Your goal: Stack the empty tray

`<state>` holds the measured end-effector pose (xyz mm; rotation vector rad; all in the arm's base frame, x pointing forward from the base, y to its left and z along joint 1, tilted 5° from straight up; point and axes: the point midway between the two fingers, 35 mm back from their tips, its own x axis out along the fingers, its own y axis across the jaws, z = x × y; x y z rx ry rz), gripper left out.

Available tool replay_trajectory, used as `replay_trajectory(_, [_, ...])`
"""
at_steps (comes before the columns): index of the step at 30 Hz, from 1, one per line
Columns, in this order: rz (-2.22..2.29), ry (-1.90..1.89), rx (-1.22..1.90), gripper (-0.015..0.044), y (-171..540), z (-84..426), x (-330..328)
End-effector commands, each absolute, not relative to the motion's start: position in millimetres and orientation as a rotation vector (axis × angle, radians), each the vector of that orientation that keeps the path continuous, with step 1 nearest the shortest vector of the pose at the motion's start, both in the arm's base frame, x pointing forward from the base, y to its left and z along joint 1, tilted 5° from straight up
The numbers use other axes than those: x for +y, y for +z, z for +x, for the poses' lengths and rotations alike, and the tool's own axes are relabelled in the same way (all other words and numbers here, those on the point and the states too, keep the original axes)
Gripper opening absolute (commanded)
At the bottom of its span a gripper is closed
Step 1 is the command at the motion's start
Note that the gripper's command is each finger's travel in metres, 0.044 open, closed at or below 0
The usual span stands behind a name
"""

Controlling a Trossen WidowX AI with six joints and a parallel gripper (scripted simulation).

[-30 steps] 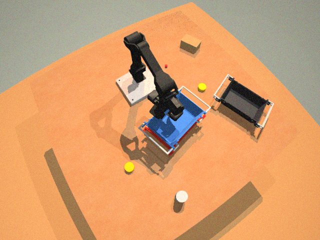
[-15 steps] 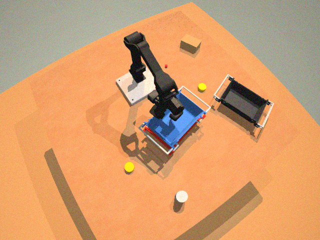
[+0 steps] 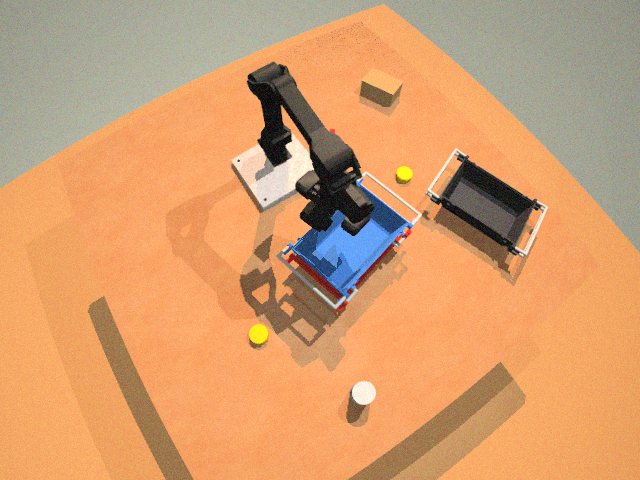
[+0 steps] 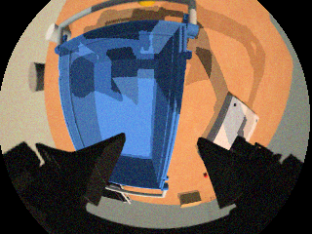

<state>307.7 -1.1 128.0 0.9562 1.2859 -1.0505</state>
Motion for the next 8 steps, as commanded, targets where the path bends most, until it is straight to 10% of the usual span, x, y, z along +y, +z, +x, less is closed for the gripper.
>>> replay_trajectory(1, [0.959,-1.052,1.279,0.044,148.1,308.6,0.2])
replay_trajectory(8, [0.957,-1.052,1.279,0.044,183.6,304.4,2.7])
